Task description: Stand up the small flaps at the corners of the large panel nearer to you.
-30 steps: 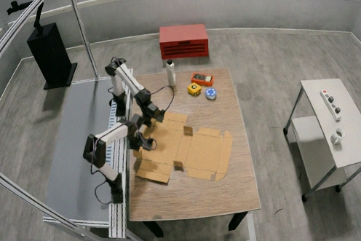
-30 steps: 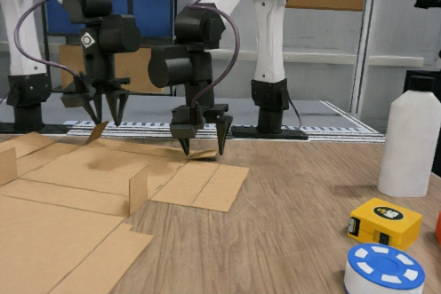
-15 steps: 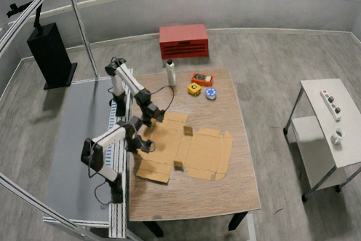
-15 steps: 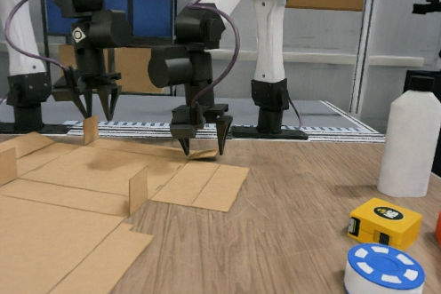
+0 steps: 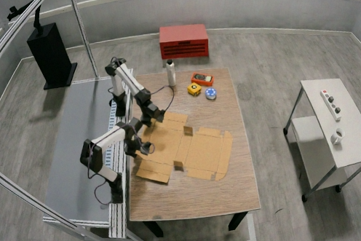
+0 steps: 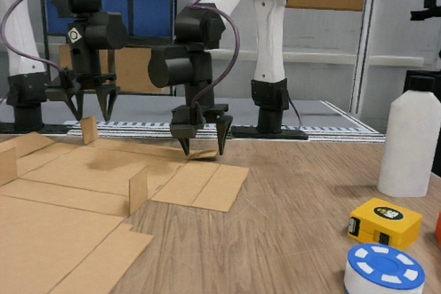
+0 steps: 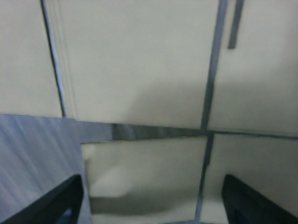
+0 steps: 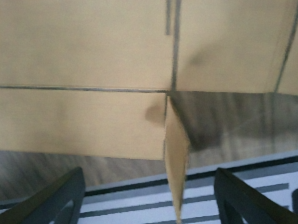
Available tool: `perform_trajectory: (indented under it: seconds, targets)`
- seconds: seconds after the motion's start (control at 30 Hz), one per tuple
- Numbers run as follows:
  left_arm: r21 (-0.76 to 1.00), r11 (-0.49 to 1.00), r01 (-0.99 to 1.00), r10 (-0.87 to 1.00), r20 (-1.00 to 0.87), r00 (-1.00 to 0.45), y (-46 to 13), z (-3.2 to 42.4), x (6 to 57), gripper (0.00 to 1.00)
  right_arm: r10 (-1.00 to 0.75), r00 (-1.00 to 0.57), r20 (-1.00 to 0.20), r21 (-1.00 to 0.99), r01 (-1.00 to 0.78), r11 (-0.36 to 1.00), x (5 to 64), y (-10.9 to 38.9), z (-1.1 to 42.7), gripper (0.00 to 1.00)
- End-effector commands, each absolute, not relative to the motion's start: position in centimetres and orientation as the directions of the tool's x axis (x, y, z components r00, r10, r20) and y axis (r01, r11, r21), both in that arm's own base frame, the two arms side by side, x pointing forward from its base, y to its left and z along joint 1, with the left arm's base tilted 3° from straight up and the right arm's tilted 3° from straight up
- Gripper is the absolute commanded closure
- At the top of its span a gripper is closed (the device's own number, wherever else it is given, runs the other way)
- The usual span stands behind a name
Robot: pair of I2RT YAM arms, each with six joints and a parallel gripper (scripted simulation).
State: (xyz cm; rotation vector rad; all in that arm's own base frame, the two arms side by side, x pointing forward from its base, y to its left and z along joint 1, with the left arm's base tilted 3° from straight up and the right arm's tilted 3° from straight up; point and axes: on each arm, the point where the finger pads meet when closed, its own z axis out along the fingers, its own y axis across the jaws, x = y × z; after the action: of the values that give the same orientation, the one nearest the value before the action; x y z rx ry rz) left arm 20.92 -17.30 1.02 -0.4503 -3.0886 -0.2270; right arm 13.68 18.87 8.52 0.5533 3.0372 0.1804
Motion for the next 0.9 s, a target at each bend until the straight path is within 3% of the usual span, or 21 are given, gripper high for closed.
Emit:
perform_trajectory:
  seconds: [0.0,0.5,0.87]
  targets:
    - [0.164,0.945,0.283,0.278,0.053,-0.959,-17.0,-0.2,20.5,0.24,0.352,-0.935,-0.034,0.091,0.348,0.933,13.1,17.1,8.8,0.26]
    - [0.164,0.945,0.283,0.278,0.053,-0.959,-17.0,-0.2,20.5,0.24,0.349,-0.937,-0.034,0.081,0.345,0.935,12.6,15.9,9.0,0.24]
    - [0.164,0.945,0.283,0.278,0.053,-0.959,-17.0,-0.2,20.5,0.24,0.352,-0.936,-0.031,0.057,0.349,0.935,12.8,16.2,5.3,0.24]
